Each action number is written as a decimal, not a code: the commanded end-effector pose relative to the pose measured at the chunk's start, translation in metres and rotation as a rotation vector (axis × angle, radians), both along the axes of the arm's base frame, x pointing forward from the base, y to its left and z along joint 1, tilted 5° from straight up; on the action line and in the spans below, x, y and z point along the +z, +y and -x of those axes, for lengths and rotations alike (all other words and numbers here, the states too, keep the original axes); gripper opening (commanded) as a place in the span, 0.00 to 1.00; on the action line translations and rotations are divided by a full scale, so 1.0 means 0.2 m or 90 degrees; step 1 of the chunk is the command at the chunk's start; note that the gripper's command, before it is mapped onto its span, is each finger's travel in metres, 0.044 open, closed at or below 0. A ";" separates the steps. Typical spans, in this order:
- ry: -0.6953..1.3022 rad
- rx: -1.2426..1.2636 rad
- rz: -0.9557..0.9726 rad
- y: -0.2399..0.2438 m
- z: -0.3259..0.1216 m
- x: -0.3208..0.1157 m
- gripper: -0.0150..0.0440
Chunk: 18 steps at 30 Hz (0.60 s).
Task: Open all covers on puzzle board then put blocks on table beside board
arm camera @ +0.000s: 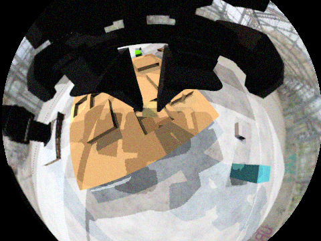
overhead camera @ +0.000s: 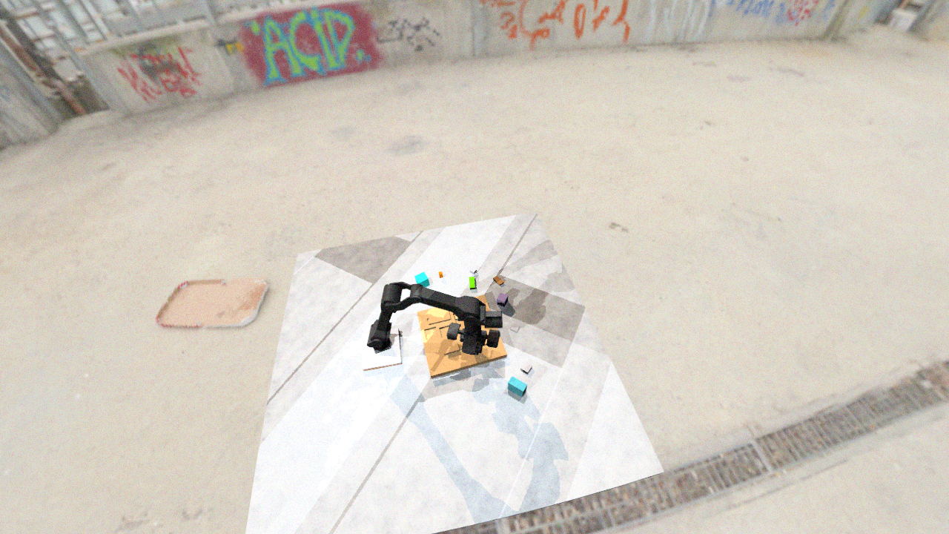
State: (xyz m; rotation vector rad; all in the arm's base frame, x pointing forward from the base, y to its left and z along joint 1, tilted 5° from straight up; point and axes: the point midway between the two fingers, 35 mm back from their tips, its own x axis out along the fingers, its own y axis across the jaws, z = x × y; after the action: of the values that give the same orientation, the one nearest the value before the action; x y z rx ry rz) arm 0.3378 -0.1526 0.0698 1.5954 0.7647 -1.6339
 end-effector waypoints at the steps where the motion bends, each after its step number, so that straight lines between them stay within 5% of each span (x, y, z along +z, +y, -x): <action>1: -0.007 -0.002 0.003 0.00 -0.01 0.04 0.39; 18: -0.006 -0.001 0.003 0.01 0.00 0.14 0.39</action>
State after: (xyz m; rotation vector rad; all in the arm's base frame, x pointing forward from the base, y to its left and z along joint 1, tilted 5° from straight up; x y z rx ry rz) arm 0.3364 -0.1499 0.0921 1.5936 0.7672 -1.6324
